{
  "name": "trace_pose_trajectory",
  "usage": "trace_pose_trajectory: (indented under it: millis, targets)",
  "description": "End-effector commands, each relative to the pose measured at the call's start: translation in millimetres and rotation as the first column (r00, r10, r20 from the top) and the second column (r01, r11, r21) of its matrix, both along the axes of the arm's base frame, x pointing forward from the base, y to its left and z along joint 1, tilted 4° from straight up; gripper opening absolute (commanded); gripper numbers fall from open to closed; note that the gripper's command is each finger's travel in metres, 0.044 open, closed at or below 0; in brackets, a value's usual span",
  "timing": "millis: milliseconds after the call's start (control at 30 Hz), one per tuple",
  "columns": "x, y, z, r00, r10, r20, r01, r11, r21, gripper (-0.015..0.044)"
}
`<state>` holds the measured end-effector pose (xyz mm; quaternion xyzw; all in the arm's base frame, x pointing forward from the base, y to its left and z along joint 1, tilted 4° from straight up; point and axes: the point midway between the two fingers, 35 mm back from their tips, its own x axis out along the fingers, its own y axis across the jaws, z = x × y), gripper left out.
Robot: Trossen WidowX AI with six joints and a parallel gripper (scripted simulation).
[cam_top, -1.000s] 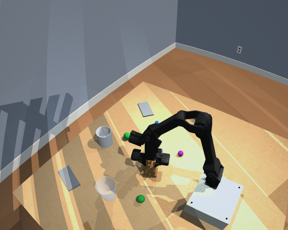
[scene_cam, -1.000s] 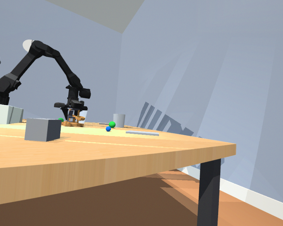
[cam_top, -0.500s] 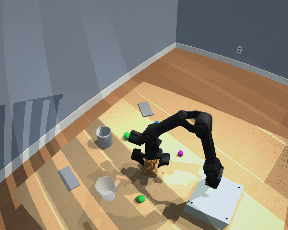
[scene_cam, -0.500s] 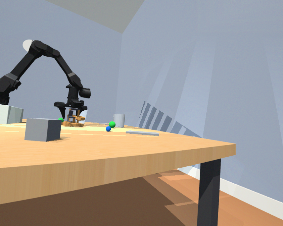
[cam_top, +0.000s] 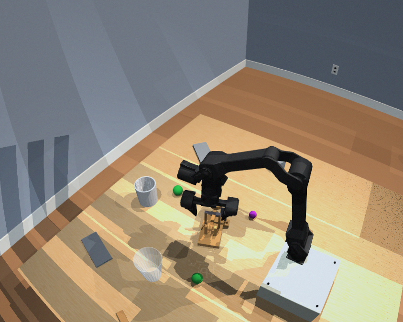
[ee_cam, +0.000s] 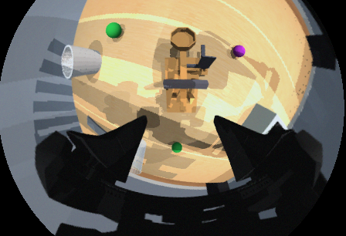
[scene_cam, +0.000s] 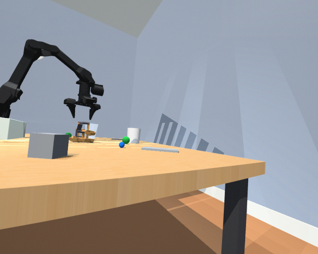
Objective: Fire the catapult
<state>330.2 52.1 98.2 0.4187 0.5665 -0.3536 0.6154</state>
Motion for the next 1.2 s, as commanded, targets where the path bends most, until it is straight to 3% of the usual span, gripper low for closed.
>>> trace_pose_trajectory:
  millis: [0,267,533,1167]
  targets:
    - [-1.2,0.0,-3.3,0.997,0.076,-0.007,-0.076,0.997,-0.009,0.0440]
    - [-1.9,0.2,-2.7,0.939,0.345,-0.003,-0.345,0.938,-0.038,0.0440]
    - [-2.5,0.3,-2.0,0.809,0.587,-0.008,-0.586,0.807,-0.066,0.0440]
    - [-3.9,0.6,-0.6,0.285,0.957,-0.046,-0.953,0.278,-0.119,0.0440]
